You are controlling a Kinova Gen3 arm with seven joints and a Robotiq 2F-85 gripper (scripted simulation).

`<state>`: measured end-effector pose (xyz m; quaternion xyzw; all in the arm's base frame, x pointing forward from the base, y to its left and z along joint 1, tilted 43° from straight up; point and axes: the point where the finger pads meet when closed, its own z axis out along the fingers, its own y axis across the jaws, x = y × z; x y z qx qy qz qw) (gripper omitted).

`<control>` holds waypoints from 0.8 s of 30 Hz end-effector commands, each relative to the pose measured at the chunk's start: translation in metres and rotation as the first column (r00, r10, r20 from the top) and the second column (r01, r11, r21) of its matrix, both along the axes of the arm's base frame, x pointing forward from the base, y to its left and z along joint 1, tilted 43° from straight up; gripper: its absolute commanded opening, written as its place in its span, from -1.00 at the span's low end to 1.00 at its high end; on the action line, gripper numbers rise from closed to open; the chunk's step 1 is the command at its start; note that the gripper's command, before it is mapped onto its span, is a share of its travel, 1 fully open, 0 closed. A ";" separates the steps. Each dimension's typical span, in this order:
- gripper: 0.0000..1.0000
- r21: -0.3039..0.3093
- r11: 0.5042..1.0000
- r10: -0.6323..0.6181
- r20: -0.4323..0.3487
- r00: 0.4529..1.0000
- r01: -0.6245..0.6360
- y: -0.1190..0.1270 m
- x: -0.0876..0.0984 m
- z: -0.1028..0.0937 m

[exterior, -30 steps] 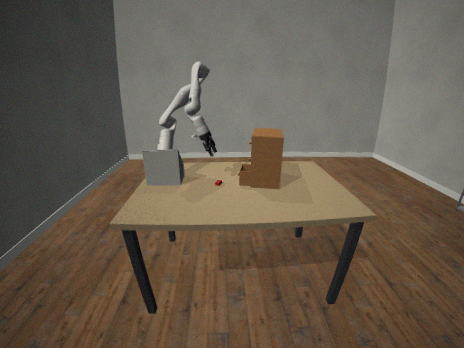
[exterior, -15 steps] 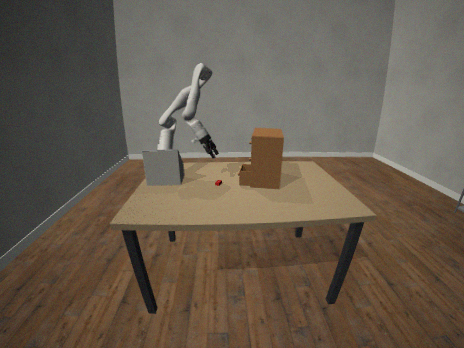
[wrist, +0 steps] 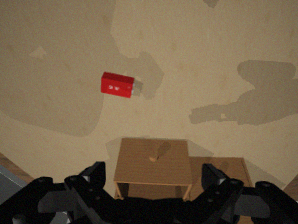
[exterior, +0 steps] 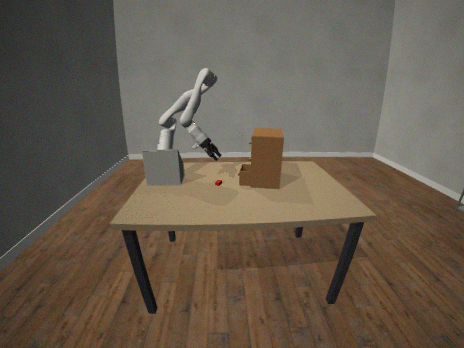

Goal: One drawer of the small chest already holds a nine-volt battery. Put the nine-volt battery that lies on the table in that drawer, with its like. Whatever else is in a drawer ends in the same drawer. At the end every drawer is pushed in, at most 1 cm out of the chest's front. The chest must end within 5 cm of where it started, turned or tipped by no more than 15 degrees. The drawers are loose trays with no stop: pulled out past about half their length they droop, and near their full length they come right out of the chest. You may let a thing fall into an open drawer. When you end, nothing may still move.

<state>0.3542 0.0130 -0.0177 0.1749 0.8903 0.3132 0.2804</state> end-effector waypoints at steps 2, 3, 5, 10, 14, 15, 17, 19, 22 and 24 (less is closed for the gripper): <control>1.00 0.014 1.000 -0.012 -0.005 1.000 0.012 0.008 -0.005 -0.008; 1.00 0.013 1.000 -0.018 0.000 1.000 0.018 0.008 -0.004 -0.009; 1.00 0.012 1.000 -0.027 0.009 1.000 0.027 0.009 -0.003 -0.009; 1.00 0.012 0.999 -0.044 0.024 0.999 0.044 0.010 0.000 -0.010; 1.00 0.012 0.999 -0.050 0.029 0.998 0.050 0.010 0.001 -0.010; 1.00 0.012 0.999 -0.050 0.029 0.998 0.050 0.010 0.001 -0.010; 1.00 0.012 0.999 -0.050 0.029 0.998 0.050 0.010 0.001 -0.010; 1.00 0.012 0.999 -0.051 0.030 0.998 0.051 0.010 0.001 -0.010; -1.00 0.012 0.999 -0.051 0.030 0.998 0.051 0.010 0.001 -0.010; -1.00 0.012 0.999 -0.051 0.030 0.998 0.051 0.010 0.001 -0.010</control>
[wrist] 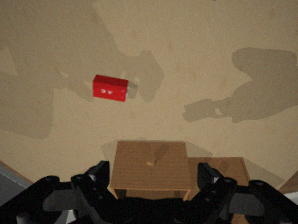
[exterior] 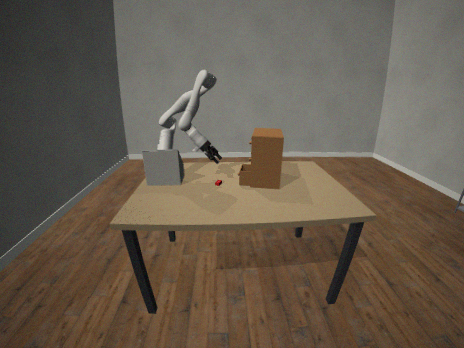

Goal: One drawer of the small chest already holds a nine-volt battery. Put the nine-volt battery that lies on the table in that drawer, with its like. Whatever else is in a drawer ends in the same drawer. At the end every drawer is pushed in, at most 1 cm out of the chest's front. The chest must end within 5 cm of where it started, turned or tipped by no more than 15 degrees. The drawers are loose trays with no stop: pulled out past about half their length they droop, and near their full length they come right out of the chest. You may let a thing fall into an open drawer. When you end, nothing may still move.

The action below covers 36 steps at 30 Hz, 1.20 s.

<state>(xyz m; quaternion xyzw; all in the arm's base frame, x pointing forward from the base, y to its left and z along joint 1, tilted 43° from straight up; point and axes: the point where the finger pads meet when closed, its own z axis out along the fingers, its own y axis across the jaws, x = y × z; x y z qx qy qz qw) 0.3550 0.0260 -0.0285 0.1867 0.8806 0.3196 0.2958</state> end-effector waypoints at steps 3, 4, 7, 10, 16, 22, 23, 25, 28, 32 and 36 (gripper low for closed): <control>-1.00 -0.007 1.000 -0.021 0.002 1.000 0.021 -0.003 0.000 0.001; -1.00 -0.007 1.000 -0.021 0.002 1.000 0.021 -0.003 0.000 0.001; -1.00 -0.007 1.000 -0.021 0.002 1.000 0.021 -0.003 0.000 0.001; -1.00 -0.007 1.000 -0.021 0.002 1.000 0.021 -0.003 0.000 0.001; -1.00 -0.007 1.000 -0.021 0.002 1.000 0.021 -0.003 0.000 0.001; -1.00 -0.008 1.000 -0.021 0.002 1.000 0.021 -0.002 0.001 -0.001; -1.00 -0.008 1.000 -0.021 0.002 1.000 0.021 -0.001 0.002 -0.001; -1.00 -0.008 1.000 -0.021 0.002 1.000 0.021 0.000 0.004 -0.004; -1.00 -0.008 1.000 -0.021 0.002 1.000 0.021 0.001 0.005 -0.005; -1.00 -0.008 1.000 -0.021 0.002 1.000 0.021 0.008 0.014 -0.014; -1.00 -0.008 1.000 -0.021 0.002 1.000 0.021 0.017 0.025 -0.027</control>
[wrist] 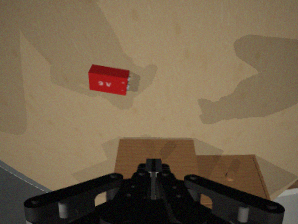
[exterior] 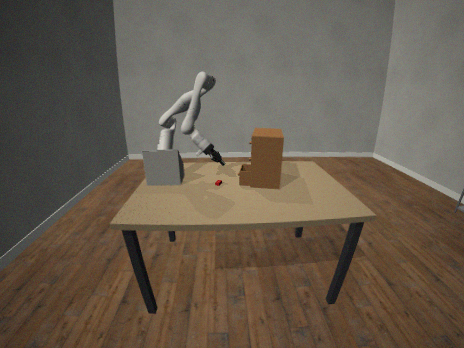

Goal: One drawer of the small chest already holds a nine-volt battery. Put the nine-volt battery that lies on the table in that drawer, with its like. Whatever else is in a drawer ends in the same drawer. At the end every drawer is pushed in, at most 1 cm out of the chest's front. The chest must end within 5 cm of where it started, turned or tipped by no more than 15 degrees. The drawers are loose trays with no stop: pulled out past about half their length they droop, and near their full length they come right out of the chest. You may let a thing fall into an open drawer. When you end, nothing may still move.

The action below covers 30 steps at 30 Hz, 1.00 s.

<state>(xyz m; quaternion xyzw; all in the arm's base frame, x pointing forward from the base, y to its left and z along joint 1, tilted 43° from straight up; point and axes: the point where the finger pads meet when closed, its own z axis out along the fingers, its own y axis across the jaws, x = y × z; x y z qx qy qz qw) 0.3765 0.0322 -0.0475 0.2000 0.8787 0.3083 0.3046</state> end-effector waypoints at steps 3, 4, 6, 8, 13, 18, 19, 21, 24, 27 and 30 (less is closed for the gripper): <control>-1.00 0.006 1.000 0.016 -0.002 1.000 -0.016 0.019 0.014 -0.019; -1.00 0.006 1.000 0.016 -0.002 1.000 -0.016 0.021 0.017 -0.022; -1.00 0.006 1.000 0.016 -0.002 1.000 -0.016 0.026 0.023 -0.029; -1.00 0.006 1.000 0.016 -0.002 1.000 -0.016 0.026 0.023 -0.029; -1.00 0.006 1.000 0.016 -0.002 1.000 -0.016 0.034 0.033 -0.040; -1.00 0.006 1.000 0.016 -0.002 1.000 -0.016 0.038 0.037 -0.045; -1.00 0.006 1.000 0.016 -0.002 1.000 -0.016 0.038 0.037 -0.045; -1.00 0.006 1.000 0.016 -0.002 1.000 -0.016 0.038 0.037 -0.045; -1.00 0.006 1.000 0.016 -0.002 1.000 -0.016 0.038 0.037 -0.045; -1.00 0.006 1.000 0.016 -0.002 1.000 -0.016 0.038 0.037 -0.045; -1.00 0.006 1.000 0.016 -0.002 1.000 -0.016 0.038 0.037 -0.045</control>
